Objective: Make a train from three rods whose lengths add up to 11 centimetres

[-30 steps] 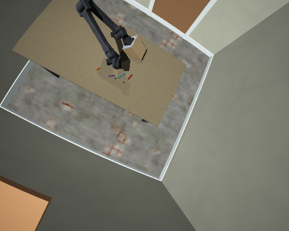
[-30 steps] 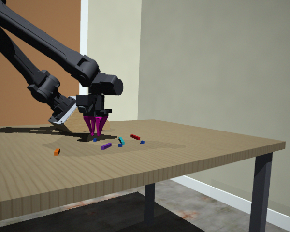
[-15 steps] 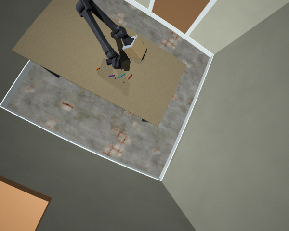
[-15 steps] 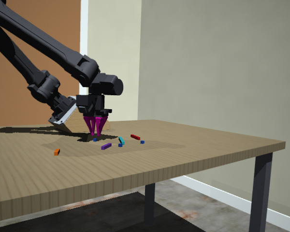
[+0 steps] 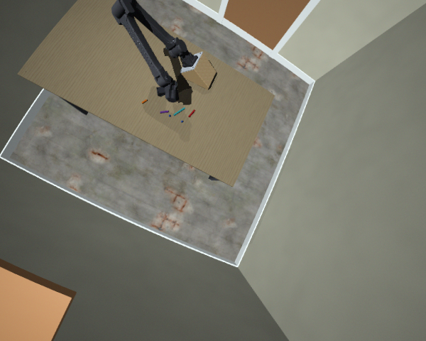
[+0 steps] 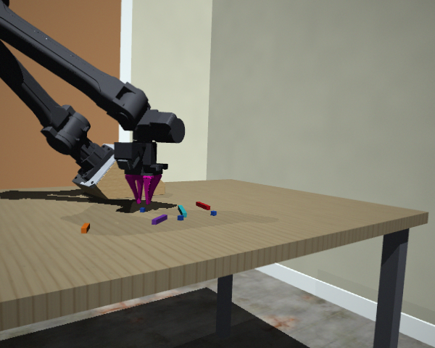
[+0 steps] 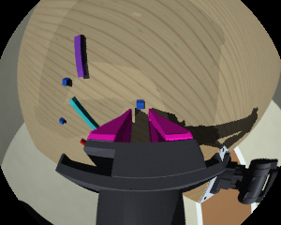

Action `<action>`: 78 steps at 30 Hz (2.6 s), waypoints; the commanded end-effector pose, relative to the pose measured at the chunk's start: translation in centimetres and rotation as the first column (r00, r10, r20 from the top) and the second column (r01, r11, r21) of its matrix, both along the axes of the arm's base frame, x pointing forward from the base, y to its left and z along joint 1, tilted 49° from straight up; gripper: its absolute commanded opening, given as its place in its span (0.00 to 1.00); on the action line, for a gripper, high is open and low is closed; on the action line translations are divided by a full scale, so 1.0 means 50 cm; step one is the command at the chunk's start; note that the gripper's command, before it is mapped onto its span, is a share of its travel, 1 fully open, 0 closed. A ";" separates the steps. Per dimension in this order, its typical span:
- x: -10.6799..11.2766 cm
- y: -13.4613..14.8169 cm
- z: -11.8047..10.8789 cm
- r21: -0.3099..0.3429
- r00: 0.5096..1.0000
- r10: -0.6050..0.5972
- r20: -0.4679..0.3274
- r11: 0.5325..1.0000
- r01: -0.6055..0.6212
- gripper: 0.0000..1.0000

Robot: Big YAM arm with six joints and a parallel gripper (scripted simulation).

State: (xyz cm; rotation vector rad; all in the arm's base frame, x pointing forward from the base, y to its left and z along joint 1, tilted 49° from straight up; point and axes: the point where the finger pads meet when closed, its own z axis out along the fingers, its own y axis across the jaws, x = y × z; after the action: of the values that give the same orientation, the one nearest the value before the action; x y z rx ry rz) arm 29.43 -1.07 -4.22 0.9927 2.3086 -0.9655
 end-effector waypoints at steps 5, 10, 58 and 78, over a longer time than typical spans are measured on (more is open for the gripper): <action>0.023 0.021 -0.005 0.012 1.000 0.009 0.028 1.000 -0.009 0.23; 0.022 0.017 -0.006 0.011 1.000 0.007 0.024 1.000 -0.007 0.23; 0.012 -0.022 -0.030 -0.001 1.000 0.005 0.002 1.000 -0.005 0.23; 0.012 -0.022 -0.030 -0.001 1.000 0.005 0.002 1.000 -0.005 0.04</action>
State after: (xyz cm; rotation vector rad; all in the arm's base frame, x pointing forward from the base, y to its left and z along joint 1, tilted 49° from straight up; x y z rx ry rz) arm 29.72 -2.17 -5.39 0.9966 2.3084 -0.9594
